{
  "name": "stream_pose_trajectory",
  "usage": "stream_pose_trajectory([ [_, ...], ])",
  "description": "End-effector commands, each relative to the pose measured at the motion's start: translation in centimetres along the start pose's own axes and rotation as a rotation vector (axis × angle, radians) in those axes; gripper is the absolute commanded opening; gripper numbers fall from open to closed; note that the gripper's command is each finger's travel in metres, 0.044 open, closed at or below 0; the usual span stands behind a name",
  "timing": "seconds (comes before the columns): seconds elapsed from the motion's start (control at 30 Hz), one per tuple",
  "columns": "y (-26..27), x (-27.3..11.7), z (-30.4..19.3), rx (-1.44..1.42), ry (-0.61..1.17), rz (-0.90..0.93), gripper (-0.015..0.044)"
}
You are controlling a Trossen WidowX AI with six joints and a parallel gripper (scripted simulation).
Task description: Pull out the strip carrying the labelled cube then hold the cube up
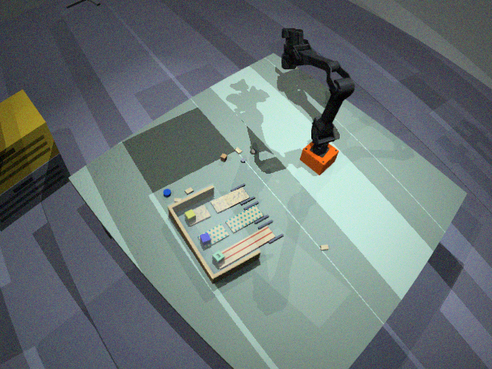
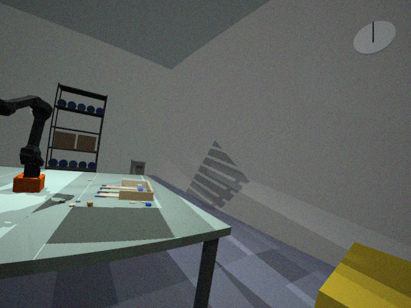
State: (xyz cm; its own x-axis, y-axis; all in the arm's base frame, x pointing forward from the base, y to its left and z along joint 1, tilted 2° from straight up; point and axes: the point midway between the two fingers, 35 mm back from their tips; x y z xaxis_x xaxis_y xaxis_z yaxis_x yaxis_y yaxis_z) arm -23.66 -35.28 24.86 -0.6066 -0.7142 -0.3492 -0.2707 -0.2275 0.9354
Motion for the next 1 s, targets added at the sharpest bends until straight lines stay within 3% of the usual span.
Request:
stream_pose_trajectory([
  [0.0,0.0,0.0,-0.1,-0.004,0.003,0.000,0.0400],
  [0.17,-1.1,-1.6,-4.9,-0.132,0.110,-0.013,0.0400],
  [0.43,-5.3,-7.8,-16.4,-0.522,0.430,0.003,0.0400],
  [0.7,-11.3,-17.2,-25.0,-0.953,0.791,0.127,0.0400],
  [0.97,-17.9,-28.7,-29.1,-1.360,1.153,0.381,0.0400],
])
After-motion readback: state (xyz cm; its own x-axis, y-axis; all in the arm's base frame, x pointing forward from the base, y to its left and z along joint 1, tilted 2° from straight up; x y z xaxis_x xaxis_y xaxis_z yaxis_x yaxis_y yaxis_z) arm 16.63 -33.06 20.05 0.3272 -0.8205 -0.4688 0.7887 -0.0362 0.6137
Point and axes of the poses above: the point midway between the two fingers, 35 mm back from their tips, its own x axis out along the fingers, its own y axis across the jaws, z = x × y, and after that the axes turned 2 degrees about x, right-handed
